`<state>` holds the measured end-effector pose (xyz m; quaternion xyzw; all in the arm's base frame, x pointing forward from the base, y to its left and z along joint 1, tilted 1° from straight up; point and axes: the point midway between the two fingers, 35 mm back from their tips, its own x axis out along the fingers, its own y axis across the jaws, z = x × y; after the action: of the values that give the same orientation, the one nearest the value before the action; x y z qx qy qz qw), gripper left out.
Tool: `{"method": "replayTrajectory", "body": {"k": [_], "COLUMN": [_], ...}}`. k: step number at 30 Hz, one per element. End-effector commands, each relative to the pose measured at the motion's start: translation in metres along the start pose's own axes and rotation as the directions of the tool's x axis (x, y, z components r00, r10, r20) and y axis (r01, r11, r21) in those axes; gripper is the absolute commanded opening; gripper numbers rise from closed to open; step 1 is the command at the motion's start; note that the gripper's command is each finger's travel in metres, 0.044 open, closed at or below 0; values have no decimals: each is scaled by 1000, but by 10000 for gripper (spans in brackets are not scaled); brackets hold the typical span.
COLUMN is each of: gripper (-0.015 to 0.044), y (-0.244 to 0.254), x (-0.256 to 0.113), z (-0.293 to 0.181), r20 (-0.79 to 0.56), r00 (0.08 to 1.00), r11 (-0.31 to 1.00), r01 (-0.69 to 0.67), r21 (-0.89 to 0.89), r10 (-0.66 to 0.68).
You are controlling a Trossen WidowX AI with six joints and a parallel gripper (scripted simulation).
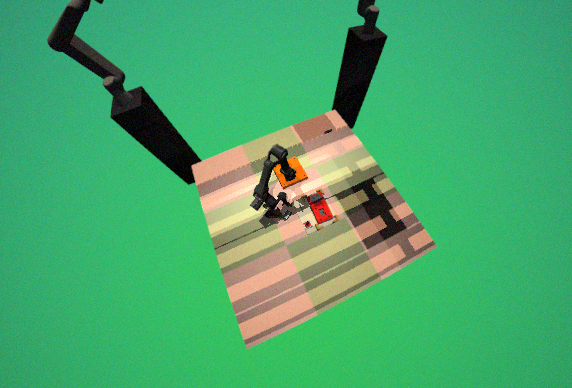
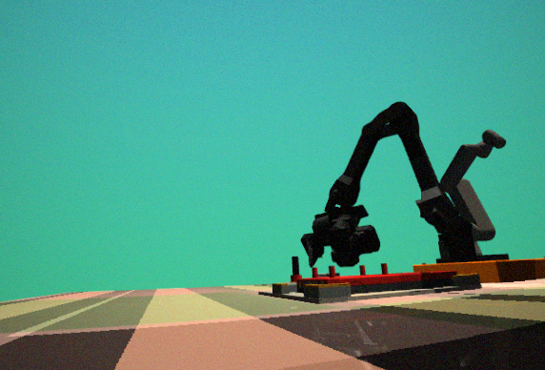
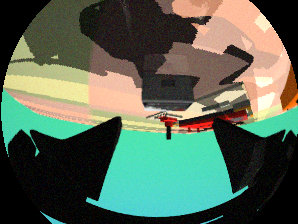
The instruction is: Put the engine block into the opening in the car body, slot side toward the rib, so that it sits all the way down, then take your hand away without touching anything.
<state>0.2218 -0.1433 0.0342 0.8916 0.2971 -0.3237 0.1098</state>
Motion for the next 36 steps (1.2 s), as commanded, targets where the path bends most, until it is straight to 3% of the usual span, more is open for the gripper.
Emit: {"method": "replayTrajectory", "body": {"k": [1,9,18,36], "gripper": [440,440,440,440], "y": [0,-1,-2,-5], "x": [0,3,6,11], "z": [0,0,-1,-4], "r20": [1,47,105,224], "r00": [1000,999,993,970], "r11": [1000,969,851,391], "r01": [1,35,98,242], "r21": [-2,-243,-516,-888], "r10": [-1,-25,-50,-93]}}
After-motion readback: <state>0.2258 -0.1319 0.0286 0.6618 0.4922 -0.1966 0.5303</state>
